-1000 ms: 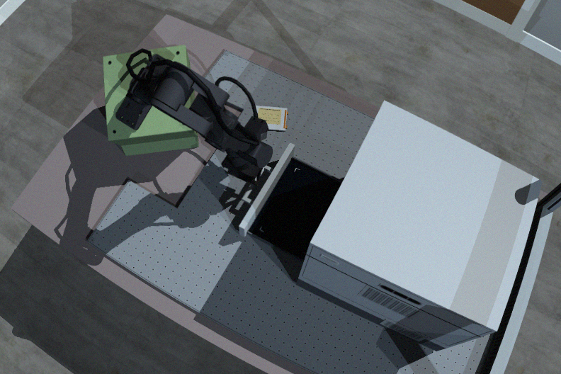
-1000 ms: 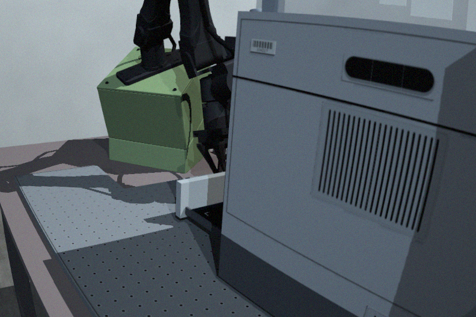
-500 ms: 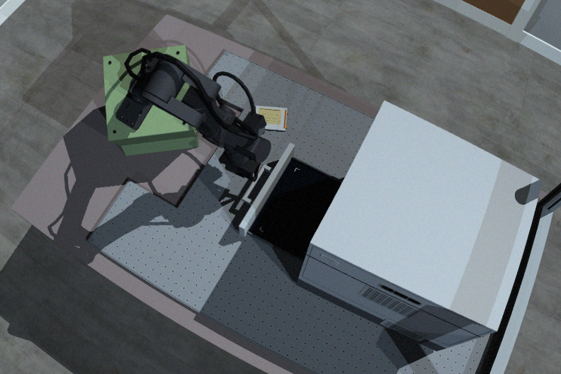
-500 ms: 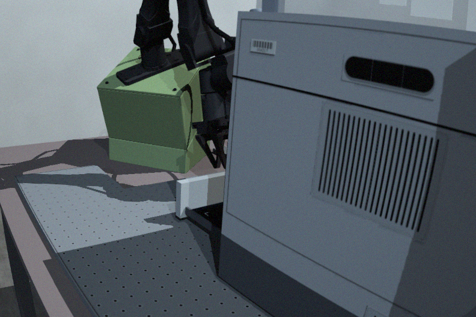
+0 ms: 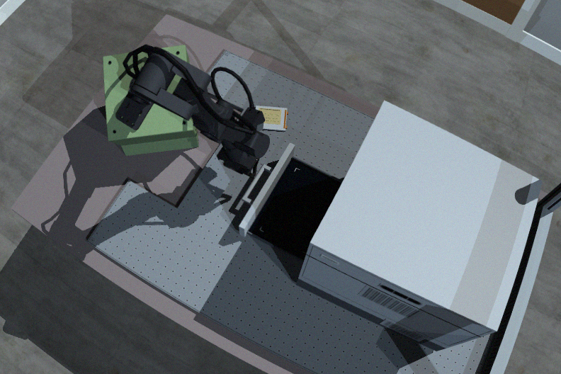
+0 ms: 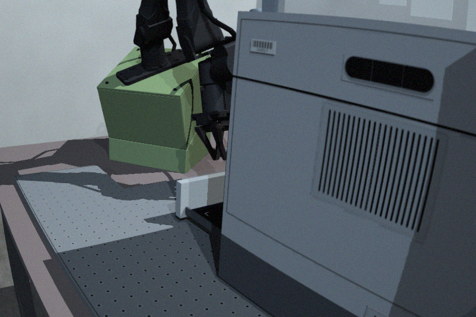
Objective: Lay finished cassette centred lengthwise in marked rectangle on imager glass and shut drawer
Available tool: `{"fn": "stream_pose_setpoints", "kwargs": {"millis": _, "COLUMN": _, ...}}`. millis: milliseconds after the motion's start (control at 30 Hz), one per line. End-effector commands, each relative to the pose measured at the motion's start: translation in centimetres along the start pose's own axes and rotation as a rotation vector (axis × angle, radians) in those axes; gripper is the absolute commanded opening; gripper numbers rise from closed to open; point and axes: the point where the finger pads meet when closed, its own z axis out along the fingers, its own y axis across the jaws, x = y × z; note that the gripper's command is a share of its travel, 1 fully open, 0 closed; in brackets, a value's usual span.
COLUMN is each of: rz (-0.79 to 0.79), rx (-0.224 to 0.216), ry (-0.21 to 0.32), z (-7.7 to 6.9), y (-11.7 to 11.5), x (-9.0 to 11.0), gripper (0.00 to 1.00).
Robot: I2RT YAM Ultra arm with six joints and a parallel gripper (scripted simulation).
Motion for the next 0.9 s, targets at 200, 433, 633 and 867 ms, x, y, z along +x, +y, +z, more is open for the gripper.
{"fn": "stream_pose_setpoints", "kwargs": {"millis": 200, "rz": -0.01, "rx": -0.027, "ry": -0.007, "z": -1.5, "y": 1.1, "x": -0.3, "gripper": 0.35}}
{"fn": "stream_pose_setpoints", "kwargs": {"millis": 433, "rz": -0.01, "rx": -0.027, "ry": -0.005, "z": -2.4, "y": 1.1, "x": -0.3, "gripper": 0.35}}
{"fn": "stream_pose_setpoints", "kwargs": {"millis": 633, "rz": -0.008, "rx": -0.028, "ry": -0.008, "z": -2.8, "y": 1.1, "x": -0.3, "gripper": 0.35}}
{"fn": "stream_pose_setpoints", "kwargs": {"millis": 867, "rz": -0.011, "rx": -0.035, "ry": -0.009, "z": -2.6, "y": 1.3, "x": -0.4, "gripper": 0.35}}
